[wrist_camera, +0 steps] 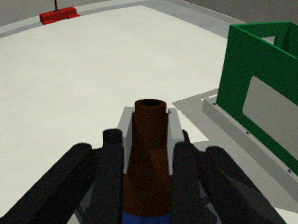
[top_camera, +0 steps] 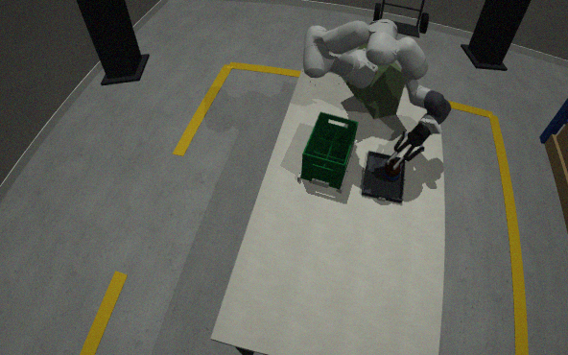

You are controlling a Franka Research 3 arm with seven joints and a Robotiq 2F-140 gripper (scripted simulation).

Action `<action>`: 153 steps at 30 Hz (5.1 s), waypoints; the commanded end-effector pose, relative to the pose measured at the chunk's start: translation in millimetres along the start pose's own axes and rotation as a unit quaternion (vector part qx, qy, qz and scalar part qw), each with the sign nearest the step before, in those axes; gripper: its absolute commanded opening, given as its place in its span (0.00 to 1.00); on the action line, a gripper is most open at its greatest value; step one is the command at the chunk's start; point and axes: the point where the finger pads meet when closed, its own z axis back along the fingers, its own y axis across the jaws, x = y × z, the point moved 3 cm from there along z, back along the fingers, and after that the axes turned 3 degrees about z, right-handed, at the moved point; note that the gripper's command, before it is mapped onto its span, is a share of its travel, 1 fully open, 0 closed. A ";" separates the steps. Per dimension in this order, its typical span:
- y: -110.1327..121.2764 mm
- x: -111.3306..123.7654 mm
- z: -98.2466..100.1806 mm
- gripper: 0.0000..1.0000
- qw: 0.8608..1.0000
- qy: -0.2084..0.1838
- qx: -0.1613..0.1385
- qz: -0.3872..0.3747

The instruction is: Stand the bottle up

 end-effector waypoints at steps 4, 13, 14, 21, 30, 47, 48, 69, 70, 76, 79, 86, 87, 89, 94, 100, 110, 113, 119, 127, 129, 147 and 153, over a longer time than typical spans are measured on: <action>-0.6 -1.7 -0.8 0.00 1.000 0.001 0.002 -0.005; -0.6 -1.7 -0.8 1.00 1.000 0.001 0.002 -0.005; -0.6 -1.7 -0.8 1.00 1.000 0.001 0.002 -0.005; -0.6 -1.7 -0.8 1.00 1.000 0.001 0.002 -0.005; -0.6 -1.7 -0.8 1.00 1.000 0.001 0.002 -0.005; -0.6 -1.7 -0.8 1.00 1.000 0.001 0.002 -0.005; -0.6 -1.7 -0.8 1.00 1.000 0.001 0.002 -0.005; -0.6 -1.7 -0.8 1.00 1.000 0.001 0.002 -0.005; -0.6 -1.7 -0.8 1.00 1.000 0.001 0.002 -0.005; -0.6 -1.7 -0.8 1.00 1.000 0.001 0.002 -0.005; -0.6 -1.7 -0.8 1.00 1.000 0.001 0.002 -0.005; -0.6 -1.7 -0.8 1.00 1.000 0.001 0.002 -0.005; -0.6 -1.7 -0.8 1.00 1.000 0.001 0.002 -0.005; -0.6 -1.7 -0.8 1.00 1.000 0.001 0.002 -0.005; -0.6 -1.7 -0.8 1.00 1.000 0.001 0.002 -0.005; -0.6 -1.7 -0.8 1.00 1.000 0.001 0.002 -0.005; -0.6 -1.7 -0.8 1.00 1.000 0.001 0.002 -0.005; -0.6 -1.7 -0.8 1.00 1.000 0.001 0.002 -0.005; -0.6 -2.3 -0.6 1.00 1.000 0.001 0.002 -0.005; -0.4 -5.9 0.7 1.00 1.000 0.001 0.002 -0.005; -0.3 -7.7 1.4 1.00 1.000 0.001 0.002 -0.005; 1.1 -34.0 11.0 1.00 1.000 0.001 0.002 -0.005; 1.8 -45.3 15.2 1.00 1.000 0.001 0.002 -0.005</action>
